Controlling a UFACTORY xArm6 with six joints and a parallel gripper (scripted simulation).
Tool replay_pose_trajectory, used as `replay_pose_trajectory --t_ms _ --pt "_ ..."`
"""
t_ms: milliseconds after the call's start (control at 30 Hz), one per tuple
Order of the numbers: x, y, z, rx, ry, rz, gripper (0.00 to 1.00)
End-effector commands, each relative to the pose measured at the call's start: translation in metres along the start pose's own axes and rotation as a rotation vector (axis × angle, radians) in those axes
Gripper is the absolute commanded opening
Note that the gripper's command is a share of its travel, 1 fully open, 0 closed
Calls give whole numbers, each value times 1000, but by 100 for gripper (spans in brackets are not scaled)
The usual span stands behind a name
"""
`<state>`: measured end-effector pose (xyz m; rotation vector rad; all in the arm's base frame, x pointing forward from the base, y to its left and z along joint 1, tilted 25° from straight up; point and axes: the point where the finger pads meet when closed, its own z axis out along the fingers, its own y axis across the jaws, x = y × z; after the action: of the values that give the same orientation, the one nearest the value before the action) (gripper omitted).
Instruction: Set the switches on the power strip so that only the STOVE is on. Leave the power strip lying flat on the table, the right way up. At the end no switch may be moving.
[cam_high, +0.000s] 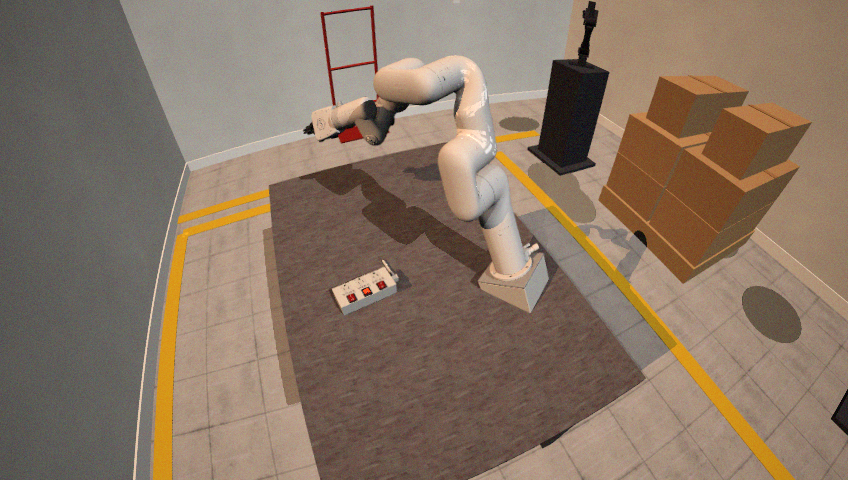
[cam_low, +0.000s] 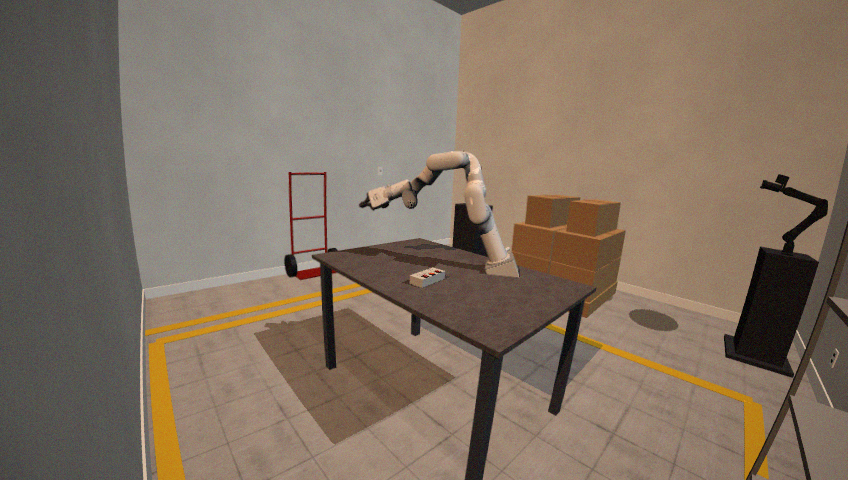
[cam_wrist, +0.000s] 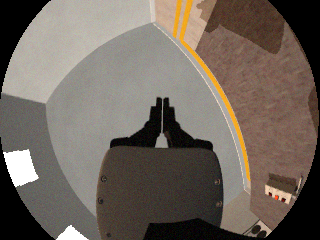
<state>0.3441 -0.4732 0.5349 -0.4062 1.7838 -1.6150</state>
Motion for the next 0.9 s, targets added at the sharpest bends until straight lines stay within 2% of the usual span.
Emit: replay_pose_trajectory --t_ms 0,33,67,167,200,333,367,467,500,600,633,733,767,867 --pt "-40 43 7 -116 -26 -29 0" --pt "-40 43 7 -116 -26 -29 0" --pt "-66 76 5 -214 -51 -65 0" --pt "-71 81 5 -214 -51 -65 0" --pt "-96 113 -1 -310 -77 -109 0" --pt "-102 119 -1 -310 -77 -109 0" --pt "-130 156 -13 -401 -103 -160 0" --pt "-130 156 -13 -401 -103 -160 0" --pt "-152 187 -27 -489 -129 -218 0" --pt "-155 191 -29 -489 -129 -218 0" --pt "-177 223 -47 -570 -155 -283 0" --pt "-178 225 -48 -570 -155 -283 0" --pt "-197 256 -69 -646 -180 -352 0" --pt "-197 256 -69 -646 -180 -352 0"
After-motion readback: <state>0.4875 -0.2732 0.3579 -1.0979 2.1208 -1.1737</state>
